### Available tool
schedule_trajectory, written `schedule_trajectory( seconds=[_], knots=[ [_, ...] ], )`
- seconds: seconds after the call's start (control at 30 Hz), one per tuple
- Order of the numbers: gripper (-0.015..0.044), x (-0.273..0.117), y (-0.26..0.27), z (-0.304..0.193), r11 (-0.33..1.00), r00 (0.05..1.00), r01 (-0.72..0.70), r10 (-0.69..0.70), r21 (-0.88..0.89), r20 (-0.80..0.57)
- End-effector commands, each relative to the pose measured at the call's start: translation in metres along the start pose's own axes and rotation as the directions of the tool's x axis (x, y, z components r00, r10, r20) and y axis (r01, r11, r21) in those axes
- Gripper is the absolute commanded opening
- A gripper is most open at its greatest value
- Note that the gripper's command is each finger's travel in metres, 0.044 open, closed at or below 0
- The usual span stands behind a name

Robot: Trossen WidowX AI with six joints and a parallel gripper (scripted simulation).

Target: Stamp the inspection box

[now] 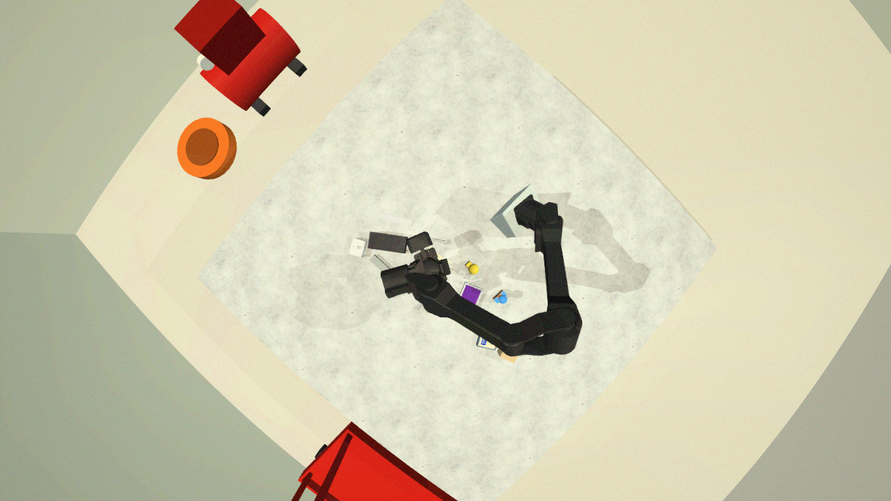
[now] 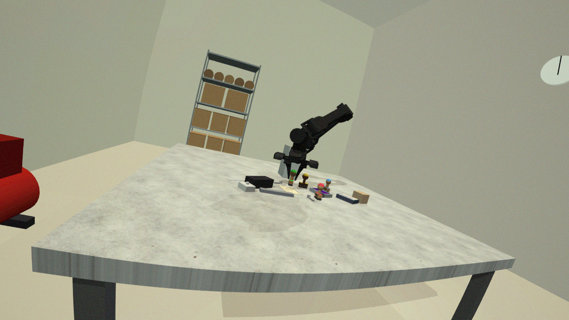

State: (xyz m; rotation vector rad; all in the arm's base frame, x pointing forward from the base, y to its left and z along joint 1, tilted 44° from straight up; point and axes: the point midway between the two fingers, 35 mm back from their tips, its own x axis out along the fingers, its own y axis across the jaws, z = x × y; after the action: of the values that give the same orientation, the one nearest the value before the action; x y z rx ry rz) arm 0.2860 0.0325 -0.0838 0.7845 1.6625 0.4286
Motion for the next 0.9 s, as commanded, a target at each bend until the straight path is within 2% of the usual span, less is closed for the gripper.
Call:
schedule_trajectory(
  seconds=[0.0,0.87],
  knots=[
    [0.0000,0.003,0.000,0.000,1.000,1.000,-0.005,0.004,0.007,0.002],
    [0.0000,0.016,0.000,-0.002,1.000,1.000,-0.006,0.006,0.006,0.002]
  ],
)
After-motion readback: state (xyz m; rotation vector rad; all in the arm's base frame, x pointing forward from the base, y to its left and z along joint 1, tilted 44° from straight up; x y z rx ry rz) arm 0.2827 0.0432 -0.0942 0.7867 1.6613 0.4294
